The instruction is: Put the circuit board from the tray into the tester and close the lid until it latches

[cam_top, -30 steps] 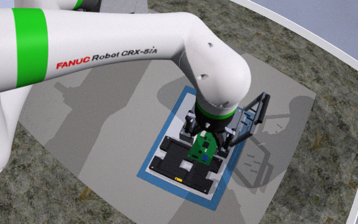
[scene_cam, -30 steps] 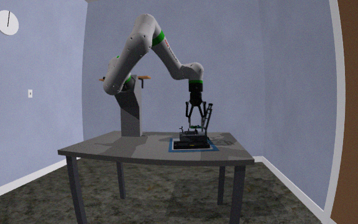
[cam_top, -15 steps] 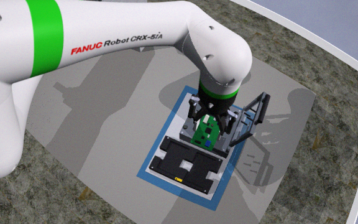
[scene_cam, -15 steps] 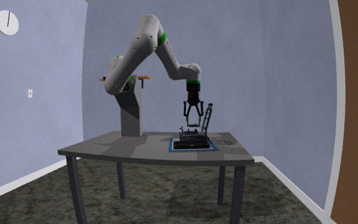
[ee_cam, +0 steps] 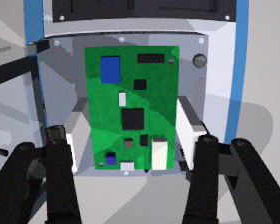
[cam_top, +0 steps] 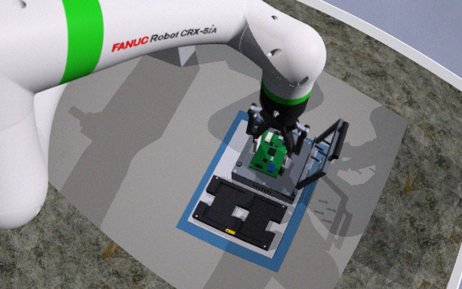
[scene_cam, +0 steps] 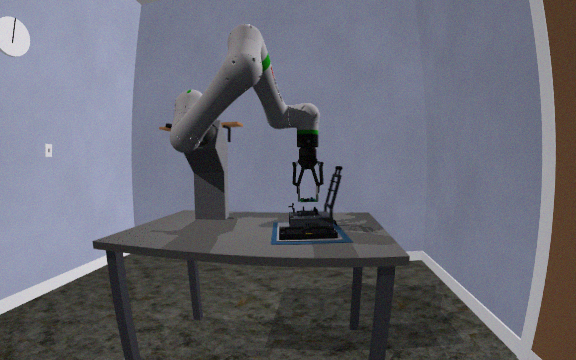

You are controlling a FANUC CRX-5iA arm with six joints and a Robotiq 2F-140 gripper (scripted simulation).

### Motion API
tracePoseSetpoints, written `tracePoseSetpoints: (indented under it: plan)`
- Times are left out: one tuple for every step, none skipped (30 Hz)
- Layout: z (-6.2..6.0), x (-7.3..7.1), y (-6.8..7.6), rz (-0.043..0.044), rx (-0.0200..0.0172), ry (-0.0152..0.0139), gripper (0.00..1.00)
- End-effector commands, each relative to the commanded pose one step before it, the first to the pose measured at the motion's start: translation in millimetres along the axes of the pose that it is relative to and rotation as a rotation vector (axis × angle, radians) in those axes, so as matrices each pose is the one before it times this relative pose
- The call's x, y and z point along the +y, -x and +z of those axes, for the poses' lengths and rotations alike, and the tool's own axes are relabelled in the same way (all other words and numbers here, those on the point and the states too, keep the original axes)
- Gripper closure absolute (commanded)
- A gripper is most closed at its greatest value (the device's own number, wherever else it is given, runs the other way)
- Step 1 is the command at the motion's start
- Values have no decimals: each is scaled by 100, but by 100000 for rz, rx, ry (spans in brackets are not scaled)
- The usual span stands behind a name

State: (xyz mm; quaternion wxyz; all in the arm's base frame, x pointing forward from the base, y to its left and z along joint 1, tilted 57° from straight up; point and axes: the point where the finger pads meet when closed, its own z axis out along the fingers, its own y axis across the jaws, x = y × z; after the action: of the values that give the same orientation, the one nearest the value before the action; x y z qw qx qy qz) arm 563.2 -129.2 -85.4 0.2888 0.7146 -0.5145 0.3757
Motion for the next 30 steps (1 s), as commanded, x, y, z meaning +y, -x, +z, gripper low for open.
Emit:
tracePoseSetpoints:
  plan:
    - [-78, 142, 725, 19, -5, -58, 54]
    - [-16, 55, 224, 0, 1, 0, 54]
    - [-15, 51, 210, 0, 0, 0, 54]
    - [-14, 48, 196, 0, 0, 0, 54]
    - [-13, 45, 183, 0, 0, 0, 54]
    - [-12, 41, 169, 0, 0, 0, 54]
    - [-11, 38, 156, 0, 0, 0, 54]
    - [-10, 35, 143, 0, 0, 0, 54]
    - [-9, 31, 130, 0, 0, 0, 54]
    - [-9, 29, 118, 0, 0, 0, 54]
    - [-8, 26, 106, 0, 0, 0, 54]
    - [-7, 23, 94, 0, 0, 0, 54]
    - [-6, 20, 82, 0, 0, 0, 54]
    - [-5, 17, 71, 0, 0, 0, 54]
    - [0, 0, 0, 0, 0, 0, 54]
    - [0, 0, 0, 0, 0, 0, 54]
    - [-4, 15, 61, 0, 0, 0, 54]
    - [-4, 13, 51, 0, 0, 0, 54]
    - [-3, 10, 42, 0, 0, 0, 54]
    - [-2, 8, 33, 0, 0, 0, 54]
    - [-2, 6, 26, 0, 0, 0, 54]
    - [-1, 5, 19, 0, 0, 0, 54]
    - [-1, 3, 13, 0, 0, 0, 54]
    - [-1, 2, 8, 0, 0, 0, 54]
    - [0, 1, 4, 0, 0, 0, 54]
    - [0, 0, 2, 0, 0, 0, 54]
    - [0, 0, 0, 0, 0, 0, 54]
    - [0, 0, 0, 0, 0, 0, 54]
    - [0, 0, 0, 0, 0, 0, 54]
    - [0, 0, 0, 0, 0, 0, 54]
